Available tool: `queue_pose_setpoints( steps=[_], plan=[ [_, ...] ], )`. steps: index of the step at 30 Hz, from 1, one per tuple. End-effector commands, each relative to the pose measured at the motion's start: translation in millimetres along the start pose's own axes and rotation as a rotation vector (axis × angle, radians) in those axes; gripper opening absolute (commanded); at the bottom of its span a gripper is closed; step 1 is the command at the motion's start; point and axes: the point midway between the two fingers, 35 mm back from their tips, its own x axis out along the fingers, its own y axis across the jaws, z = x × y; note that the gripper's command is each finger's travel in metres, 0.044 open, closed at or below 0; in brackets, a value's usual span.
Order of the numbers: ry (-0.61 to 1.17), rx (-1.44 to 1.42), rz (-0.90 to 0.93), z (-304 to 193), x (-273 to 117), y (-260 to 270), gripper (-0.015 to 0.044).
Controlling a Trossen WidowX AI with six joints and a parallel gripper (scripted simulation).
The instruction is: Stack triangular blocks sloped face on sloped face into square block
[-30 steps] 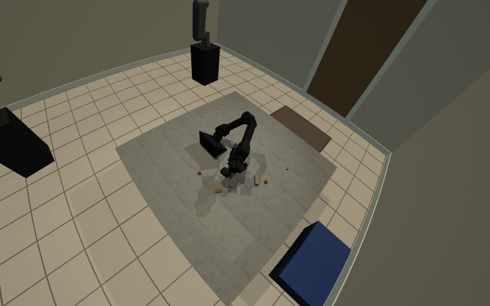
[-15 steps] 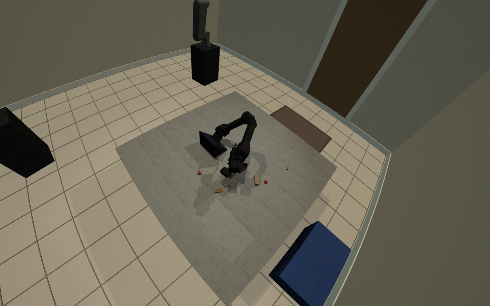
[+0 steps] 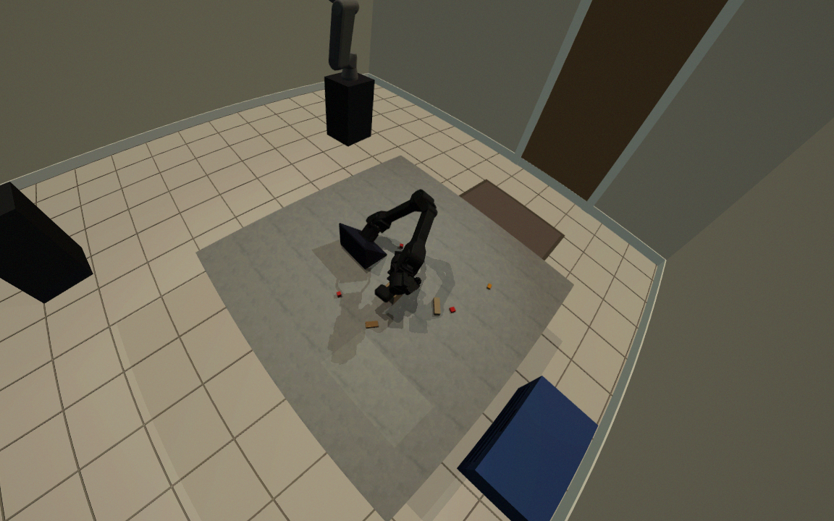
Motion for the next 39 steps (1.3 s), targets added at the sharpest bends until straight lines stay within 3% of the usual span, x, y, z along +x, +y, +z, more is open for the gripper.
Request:
queue_pose_setpoints(
  steps=[1, 10, 27, 35, 39],
  plan=[
    [-0.004, 0.004, 0.003, 0, 1, 1, 0.0],
    [-0.003, 0.006, 0.003, 0, 0, 1, 0.0],
    [0.0, 0.0, 0.0, 0, 0, 0, 0.044],
    [0.0, 0.0, 0.0, 0, -2, 0, 0.044],
    [0.0, 0.001, -0.005, 4, -41, -4, 0.044]
  ],
)
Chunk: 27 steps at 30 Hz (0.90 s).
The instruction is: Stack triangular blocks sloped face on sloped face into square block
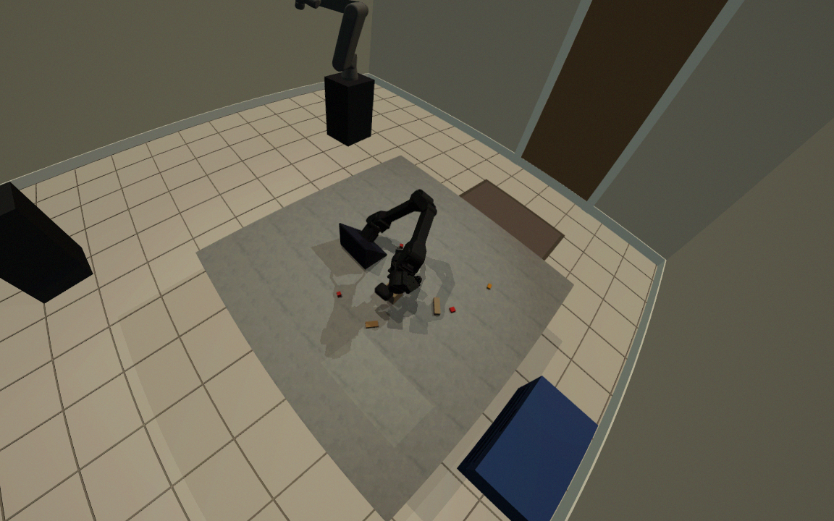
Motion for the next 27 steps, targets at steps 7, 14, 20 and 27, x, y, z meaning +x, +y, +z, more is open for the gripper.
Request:
queue_pose_setpoints(
  steps=[7, 14, 20, 27],
  plan=[
    [-0.014, -0.007, -0.018, -2, -98, -1, 0.044],
    [-0.031, -0.002, -0.025, 0, -92, -4, 0.044],
    [-0.031, -0.002, -0.025, 0, -92, -4, 0.044],
    [-0.031, -0.002, -0.025, 0, -92, -4, 0.044]
  ],
)
